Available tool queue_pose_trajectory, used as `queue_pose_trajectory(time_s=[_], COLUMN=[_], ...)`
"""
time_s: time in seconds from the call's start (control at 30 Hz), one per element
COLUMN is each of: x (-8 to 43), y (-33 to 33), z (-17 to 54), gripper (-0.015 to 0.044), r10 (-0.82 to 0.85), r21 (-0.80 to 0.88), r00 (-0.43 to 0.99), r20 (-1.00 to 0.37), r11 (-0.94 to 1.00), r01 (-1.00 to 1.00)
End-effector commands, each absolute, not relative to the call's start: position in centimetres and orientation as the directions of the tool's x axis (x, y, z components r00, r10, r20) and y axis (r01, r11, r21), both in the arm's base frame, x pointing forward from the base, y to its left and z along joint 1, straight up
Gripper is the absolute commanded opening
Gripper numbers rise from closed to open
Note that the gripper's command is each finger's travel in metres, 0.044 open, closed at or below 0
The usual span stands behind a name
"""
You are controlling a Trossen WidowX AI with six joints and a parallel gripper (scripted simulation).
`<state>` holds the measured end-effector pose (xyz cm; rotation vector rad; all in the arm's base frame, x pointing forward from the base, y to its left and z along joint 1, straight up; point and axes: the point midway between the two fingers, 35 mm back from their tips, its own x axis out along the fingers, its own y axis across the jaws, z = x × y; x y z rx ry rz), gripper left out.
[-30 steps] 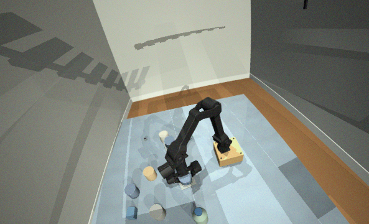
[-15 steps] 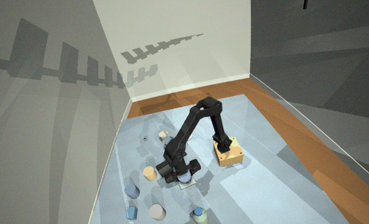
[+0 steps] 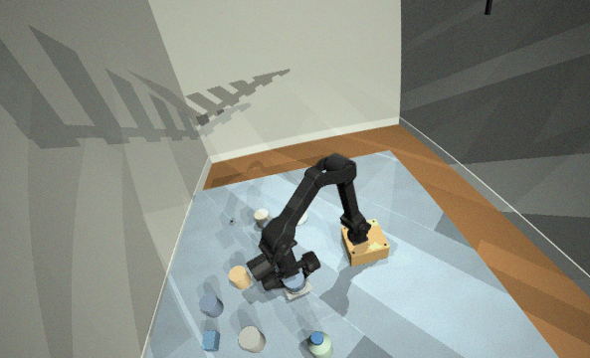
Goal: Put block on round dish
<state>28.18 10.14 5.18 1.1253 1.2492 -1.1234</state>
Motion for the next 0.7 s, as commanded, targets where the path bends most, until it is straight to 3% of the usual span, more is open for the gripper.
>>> queue_pose_trajectory(time_s=[0.0, 0.67], x=[28.6, 28.6], y=[10.4, 10.4], z=[6.0, 8.5], gripper=[0.0000, 0.0000], r10=[0.003, 0.003], r21=[0.023, 0.023], r00=[0.023, 0.023], r20=[-1.000, -1.000], r11=[0.109, 0.109], r01=[0.994, 0.994])
